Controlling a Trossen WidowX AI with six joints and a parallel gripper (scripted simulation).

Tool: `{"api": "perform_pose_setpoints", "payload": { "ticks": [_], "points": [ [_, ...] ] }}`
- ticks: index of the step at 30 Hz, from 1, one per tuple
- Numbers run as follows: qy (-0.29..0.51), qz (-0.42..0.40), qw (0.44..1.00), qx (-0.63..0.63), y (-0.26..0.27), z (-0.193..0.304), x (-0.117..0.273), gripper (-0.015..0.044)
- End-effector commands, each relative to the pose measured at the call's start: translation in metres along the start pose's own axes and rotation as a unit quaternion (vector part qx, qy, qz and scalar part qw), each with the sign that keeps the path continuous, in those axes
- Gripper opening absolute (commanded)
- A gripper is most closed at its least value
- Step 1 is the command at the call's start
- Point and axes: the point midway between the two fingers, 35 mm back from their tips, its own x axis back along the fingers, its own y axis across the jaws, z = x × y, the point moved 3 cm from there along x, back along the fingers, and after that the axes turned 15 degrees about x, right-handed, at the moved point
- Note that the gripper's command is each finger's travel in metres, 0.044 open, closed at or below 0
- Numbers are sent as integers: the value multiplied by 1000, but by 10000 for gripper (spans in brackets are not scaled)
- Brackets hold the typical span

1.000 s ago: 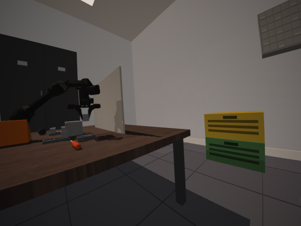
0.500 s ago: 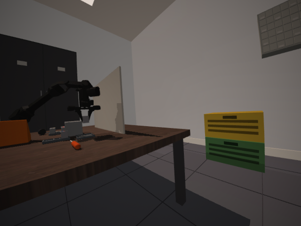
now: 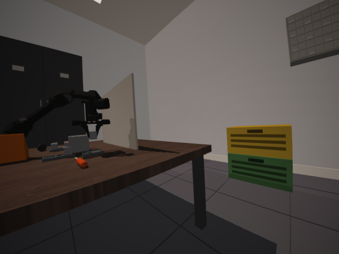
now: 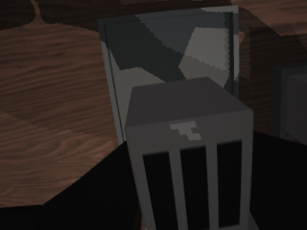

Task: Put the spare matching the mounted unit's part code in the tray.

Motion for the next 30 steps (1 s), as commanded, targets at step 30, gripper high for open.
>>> {"api": "perform_pose_setpoints", "payload": {
  "ticks": [30],
  "points": [
    [3,-2,1000,-2,-1,2,-25,0]
  ]
}}
